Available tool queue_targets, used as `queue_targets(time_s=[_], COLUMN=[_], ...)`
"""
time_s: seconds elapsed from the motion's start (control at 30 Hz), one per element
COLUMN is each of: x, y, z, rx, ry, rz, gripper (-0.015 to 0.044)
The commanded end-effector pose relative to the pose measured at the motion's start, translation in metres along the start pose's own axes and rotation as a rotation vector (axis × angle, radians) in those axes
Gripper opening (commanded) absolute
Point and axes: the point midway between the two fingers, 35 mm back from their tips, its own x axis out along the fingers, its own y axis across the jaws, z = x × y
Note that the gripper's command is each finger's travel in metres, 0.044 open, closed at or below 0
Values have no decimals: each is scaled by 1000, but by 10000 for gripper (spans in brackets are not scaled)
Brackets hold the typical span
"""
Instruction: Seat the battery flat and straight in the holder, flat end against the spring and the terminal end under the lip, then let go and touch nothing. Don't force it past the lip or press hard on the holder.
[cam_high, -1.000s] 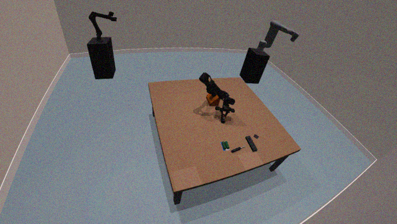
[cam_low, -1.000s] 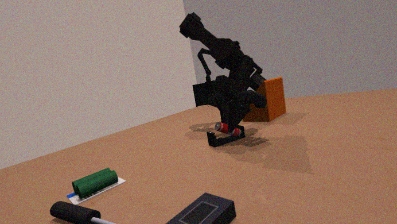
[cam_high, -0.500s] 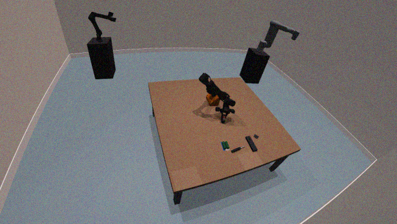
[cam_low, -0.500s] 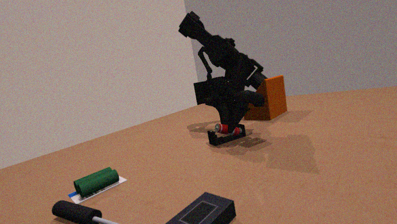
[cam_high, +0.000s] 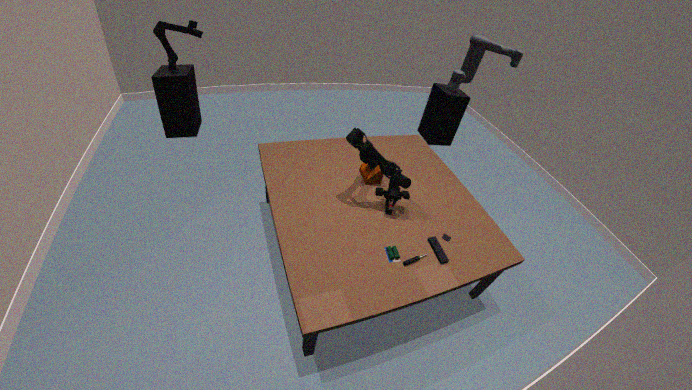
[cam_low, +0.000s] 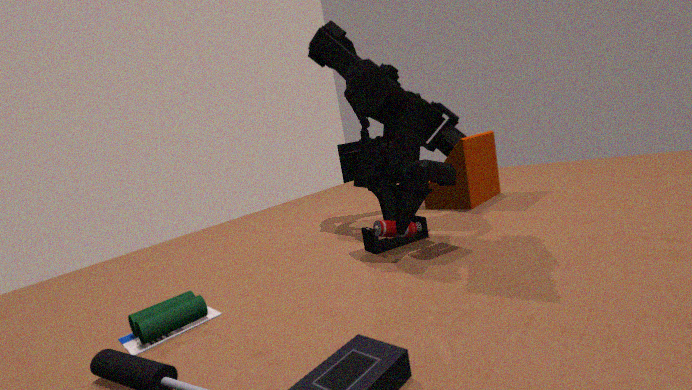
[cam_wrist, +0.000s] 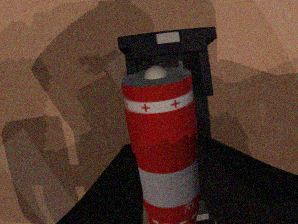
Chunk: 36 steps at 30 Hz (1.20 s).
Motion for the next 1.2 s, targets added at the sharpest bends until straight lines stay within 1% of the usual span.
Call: queue_targets(time_s=[0.0, 1.17], x=[3, 6], y=[3, -4], z=[-5, -2], rx=[-4, 27], ry=[43, 300], rz=[10, 21], gripper=[81, 81])
